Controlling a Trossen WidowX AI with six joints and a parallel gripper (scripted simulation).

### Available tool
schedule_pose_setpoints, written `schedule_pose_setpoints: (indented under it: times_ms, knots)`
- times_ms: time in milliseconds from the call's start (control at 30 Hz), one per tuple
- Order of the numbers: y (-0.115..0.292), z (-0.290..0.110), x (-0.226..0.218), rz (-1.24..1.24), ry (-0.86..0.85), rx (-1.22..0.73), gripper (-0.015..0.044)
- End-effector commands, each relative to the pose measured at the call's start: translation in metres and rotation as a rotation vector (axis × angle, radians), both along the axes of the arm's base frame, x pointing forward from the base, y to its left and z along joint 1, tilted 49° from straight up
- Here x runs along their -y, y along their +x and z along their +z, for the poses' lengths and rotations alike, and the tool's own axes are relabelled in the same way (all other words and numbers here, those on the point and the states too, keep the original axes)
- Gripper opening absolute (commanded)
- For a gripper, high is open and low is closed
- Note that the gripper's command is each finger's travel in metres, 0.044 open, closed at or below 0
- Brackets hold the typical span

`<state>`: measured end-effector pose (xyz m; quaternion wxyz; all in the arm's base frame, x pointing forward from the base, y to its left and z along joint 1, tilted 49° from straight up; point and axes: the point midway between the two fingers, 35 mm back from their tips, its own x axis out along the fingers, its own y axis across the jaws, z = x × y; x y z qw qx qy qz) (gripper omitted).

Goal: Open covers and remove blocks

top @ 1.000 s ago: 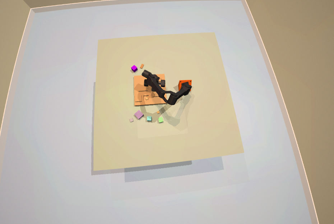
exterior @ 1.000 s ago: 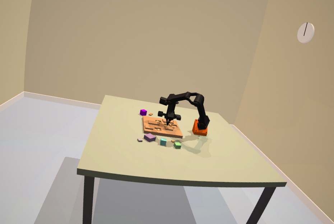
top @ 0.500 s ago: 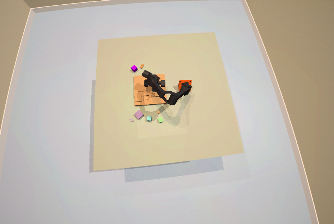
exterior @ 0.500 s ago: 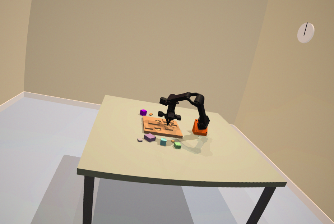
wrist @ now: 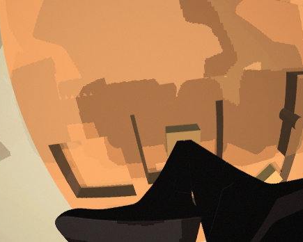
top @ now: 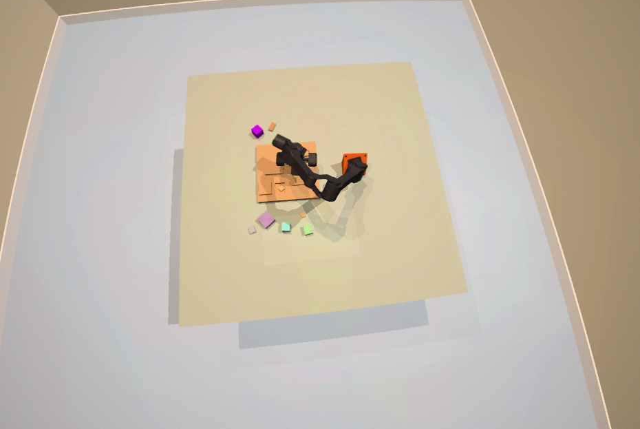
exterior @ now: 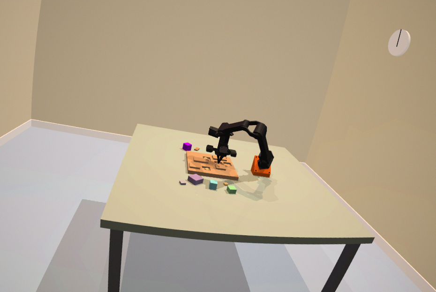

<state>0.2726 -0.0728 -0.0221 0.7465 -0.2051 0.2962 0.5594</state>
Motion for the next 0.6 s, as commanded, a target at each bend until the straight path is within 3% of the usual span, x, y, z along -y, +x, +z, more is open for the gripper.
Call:
schedule_pose_setpoints:
  times_ms: [0,567]
  knots:
    - [-0.0006,-0.0003,-0.0019,0.004,0.005,0.001,0.0000]
    - [-0.0002,0.0008,0.0009,0.000,0.000,0.000,0.0000]
